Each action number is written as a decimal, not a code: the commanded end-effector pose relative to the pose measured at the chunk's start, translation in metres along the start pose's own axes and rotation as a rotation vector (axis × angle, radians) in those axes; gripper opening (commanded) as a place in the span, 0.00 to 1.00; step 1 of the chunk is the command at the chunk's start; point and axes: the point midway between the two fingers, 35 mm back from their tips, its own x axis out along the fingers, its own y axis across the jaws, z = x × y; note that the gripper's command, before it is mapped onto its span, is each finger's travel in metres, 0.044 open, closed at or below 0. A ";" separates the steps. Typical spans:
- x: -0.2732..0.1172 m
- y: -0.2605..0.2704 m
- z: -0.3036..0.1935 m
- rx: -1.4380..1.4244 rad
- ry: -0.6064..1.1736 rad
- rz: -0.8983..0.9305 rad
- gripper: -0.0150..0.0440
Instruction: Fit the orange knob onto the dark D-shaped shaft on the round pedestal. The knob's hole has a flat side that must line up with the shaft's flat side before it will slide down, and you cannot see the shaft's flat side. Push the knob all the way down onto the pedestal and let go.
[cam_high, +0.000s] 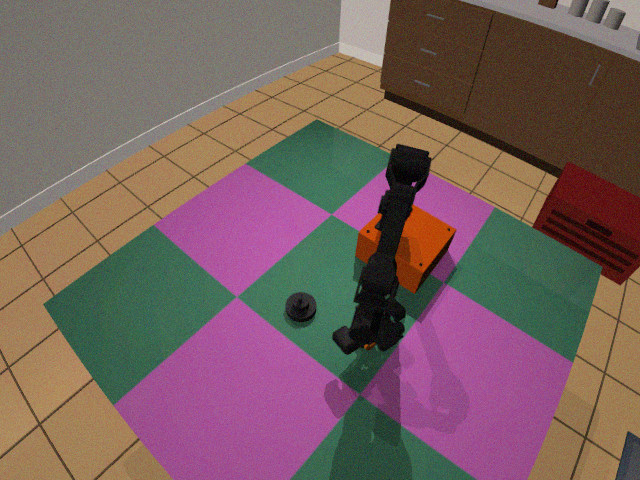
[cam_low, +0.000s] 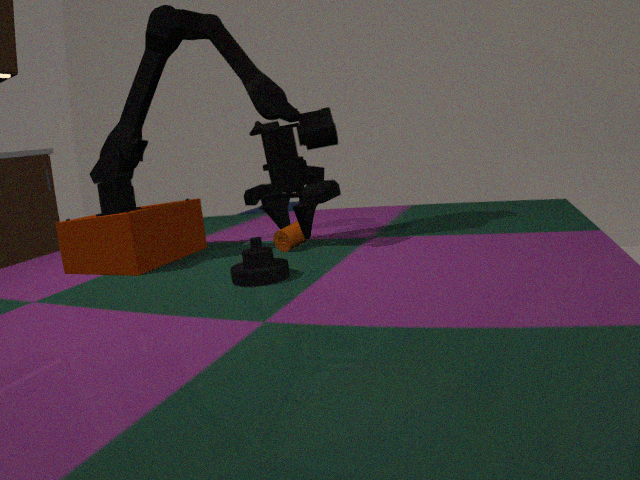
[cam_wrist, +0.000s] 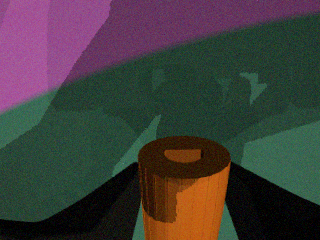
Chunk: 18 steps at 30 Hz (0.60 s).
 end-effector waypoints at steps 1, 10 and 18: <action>-0.002 0.001 -0.003 -0.003 -0.062 0.002 0.56; -0.008 0.001 -0.012 -0.003 -0.216 0.002 0.56; -0.012 0.000 -0.020 -0.003 -0.353 0.002 0.56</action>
